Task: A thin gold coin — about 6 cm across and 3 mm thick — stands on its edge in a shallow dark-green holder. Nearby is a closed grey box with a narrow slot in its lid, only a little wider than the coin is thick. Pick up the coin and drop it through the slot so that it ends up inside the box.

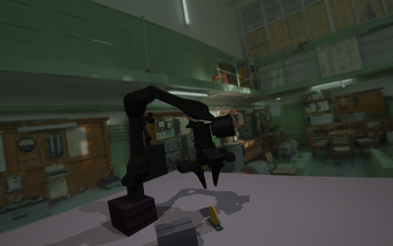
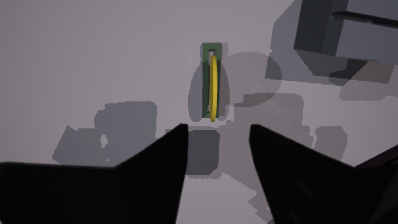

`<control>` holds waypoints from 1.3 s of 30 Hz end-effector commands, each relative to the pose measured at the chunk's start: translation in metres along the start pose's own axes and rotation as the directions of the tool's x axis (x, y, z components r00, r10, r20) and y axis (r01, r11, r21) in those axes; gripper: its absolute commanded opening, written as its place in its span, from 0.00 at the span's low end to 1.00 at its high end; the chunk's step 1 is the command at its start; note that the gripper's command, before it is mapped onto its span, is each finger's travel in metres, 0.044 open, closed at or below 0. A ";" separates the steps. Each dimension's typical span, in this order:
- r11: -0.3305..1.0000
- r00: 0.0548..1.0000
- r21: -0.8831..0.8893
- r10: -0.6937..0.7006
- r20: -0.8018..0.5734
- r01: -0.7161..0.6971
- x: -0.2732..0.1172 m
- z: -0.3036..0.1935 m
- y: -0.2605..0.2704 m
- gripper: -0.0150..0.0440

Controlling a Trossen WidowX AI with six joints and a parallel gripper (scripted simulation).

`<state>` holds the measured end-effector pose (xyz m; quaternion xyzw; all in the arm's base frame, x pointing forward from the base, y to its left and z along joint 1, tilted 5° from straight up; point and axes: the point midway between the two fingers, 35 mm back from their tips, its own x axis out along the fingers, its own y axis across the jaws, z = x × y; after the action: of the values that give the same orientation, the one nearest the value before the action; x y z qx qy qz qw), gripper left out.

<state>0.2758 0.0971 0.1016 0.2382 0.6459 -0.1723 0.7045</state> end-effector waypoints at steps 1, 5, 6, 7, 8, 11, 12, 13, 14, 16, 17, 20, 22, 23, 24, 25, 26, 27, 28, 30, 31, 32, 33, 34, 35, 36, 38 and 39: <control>1.000 1.000 -0.006 -0.004 -0.016 0.004 0.023 -0.003 -0.001 0.53; 1.000 1.000 -0.006 -0.004 -0.016 0.004 0.034 -0.003 -0.002 0.53; 1.000 1.000 -0.006 -0.004 -0.016 0.004 0.034 -0.003 -0.002 0.53; 1.000 1.000 -0.006 -0.004 -0.016 0.004 0.035 -0.003 -0.002 0.53; 1.000 1.000 -0.006 -0.004 -0.016 0.004 0.039 -0.003 -0.002 0.53; 1.000 1.000 -0.006 -0.005 -0.016 0.004 0.049 -0.004 -0.002 0.53; 1.000 1.000 -0.006 -0.005 -0.016 0.004 0.049 -0.004 -0.002 0.53; 1.000 1.000 -0.006 -0.005 -0.016 0.004 0.050 -0.004 -0.002 0.53; 1.000 1.000 -0.006 -0.005 -0.016 0.004 0.050 -0.003 -0.002 0.53; 1.000 1.000 -0.006 -0.005 -0.016 0.004 0.053 -0.003 -0.002 0.53; 1.000 1.000 -0.006 -0.004 -0.016 0.004 0.055 -0.003 -0.002 0.53; 1.000 1.000 -0.006 -0.004 -0.016 0.004 0.060 -0.003 -0.001 0.53; 1.000 1.000 -0.006 -0.004 -0.016 0.004 0.063 -0.003 -0.001 0.53; 1.000 1.000 -0.006 -0.004 -0.016 0.004 0.065 -0.003 -0.001 0.53; 1.000 1.000 -0.006 -0.004 -0.016 0.004 0.067 -0.003 -0.001 0.53; 1.000 1.000 -0.006 -0.004 -0.016 0.004 0.068 -0.003 -0.001 0.53; 1.000 1.000 -0.006 -0.004 -0.016 0.004 0.070 -0.003 -0.001 0.53; 1.000 1.000 -0.006 -0.004 -0.016 0.004 0.071 -0.003 -0.001 0.53; 1.000 1.000 -0.006 -0.004 -0.016 0.004 0.073 -0.003 -0.001 0.53; 1.000 1.000 -0.006 -0.004 -0.016 0.004 0.076 -0.003 -0.001 0.53; 1.000 1.000 -0.006 -0.004 -0.016 0.004 0.078 -0.003 -0.001 0.53; 1.000 1.000 -0.006 -0.004 -0.016 0.004 0.080 -0.003 -0.001 0.53; 1.000 1.000 -0.006 -0.004 -0.016 0.004 0.081 -0.003 -0.001 0.53; 1.000 1.000 -0.006 -0.005 -0.016 0.004 0.083 -0.003 -0.001 0.53; 1.000 1.000 -0.006 -0.005 -0.016 0.004 0.084 -0.003 -0.001 0.53; 1.000 1.000 -0.006 -0.005 -0.016 0.004 0.086 -0.003 -0.001 0.53; 1.000 1.000 -0.006 -0.005 -0.016 0.004 0.089 -0.003 -0.001 0.53; 1.000 1.000 -0.006 -0.005 -0.016 0.004 0.091 -0.003 -0.001 0.53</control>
<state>0.2841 0.1035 0.0170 0.2351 0.6504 -0.1693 0.7021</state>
